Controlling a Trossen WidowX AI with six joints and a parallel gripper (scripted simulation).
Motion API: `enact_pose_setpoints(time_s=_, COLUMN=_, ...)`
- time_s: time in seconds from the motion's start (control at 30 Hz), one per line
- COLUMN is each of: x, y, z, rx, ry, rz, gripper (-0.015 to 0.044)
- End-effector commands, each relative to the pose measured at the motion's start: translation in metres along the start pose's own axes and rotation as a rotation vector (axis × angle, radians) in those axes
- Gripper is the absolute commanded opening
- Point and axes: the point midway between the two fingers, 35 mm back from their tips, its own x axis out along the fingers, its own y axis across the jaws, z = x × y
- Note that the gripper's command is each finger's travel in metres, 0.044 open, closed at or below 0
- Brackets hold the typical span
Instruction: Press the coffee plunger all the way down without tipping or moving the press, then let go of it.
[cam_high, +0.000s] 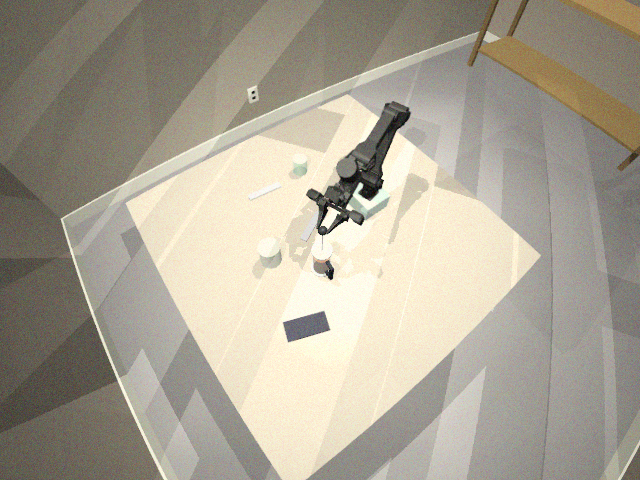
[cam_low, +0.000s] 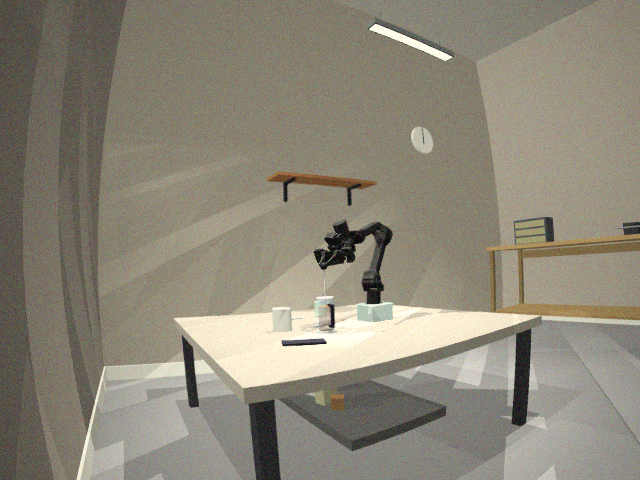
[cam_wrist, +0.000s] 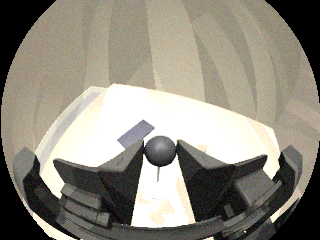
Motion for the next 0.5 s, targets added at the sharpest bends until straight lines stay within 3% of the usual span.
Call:
enact_pose_setpoints(time_s=0.0, x=0.009, y=0.000, z=-0.017, rx=0.005, ry=0.032, rz=-0.001, gripper=0.0121)
enact_pose_setpoints(time_s=0.47, x=0.024, y=0.000, z=-0.035, rx=0.005, ry=0.032, rz=-0.001, gripper=0.0121)
